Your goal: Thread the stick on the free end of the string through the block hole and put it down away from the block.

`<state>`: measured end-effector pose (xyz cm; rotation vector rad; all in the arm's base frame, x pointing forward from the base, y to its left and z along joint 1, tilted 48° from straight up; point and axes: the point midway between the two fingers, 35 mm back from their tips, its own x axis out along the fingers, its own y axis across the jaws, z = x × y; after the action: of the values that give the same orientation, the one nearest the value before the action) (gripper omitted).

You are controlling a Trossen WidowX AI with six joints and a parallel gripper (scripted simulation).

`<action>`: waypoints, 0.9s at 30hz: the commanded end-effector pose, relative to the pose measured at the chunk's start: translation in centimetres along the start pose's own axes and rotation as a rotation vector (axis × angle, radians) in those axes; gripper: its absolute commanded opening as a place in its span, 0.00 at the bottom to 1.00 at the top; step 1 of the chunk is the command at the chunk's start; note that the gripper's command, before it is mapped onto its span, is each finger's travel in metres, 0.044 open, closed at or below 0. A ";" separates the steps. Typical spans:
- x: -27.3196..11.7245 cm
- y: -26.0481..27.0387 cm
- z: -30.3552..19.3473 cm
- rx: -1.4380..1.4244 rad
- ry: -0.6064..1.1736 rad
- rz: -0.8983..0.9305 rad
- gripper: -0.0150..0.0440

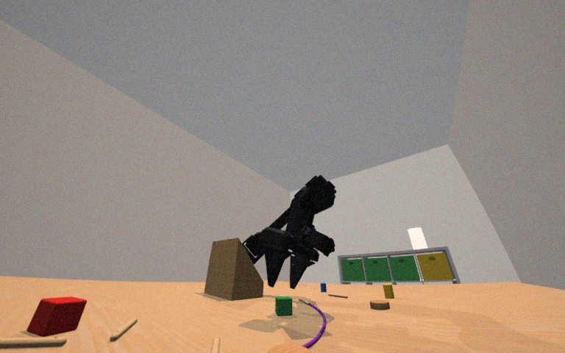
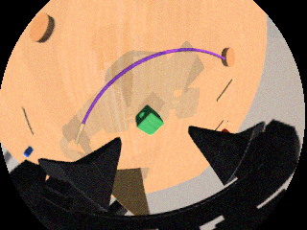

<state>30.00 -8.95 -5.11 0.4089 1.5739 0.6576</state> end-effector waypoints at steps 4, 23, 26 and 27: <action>-1.1 -0.4 -1.0 -0.930 -0.266 -0.019 1.00; -1.2 -0.4 -1.1 -1.110 -0.300 -0.049 1.00; -1.2 -0.4 -1.1 -1.110 -0.300 -0.049 1.00; -1.2 -0.4 -1.1 -1.110 -0.300 -0.049 1.00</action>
<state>29.05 -10.07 -4.78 -0.3308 0.7693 1.2415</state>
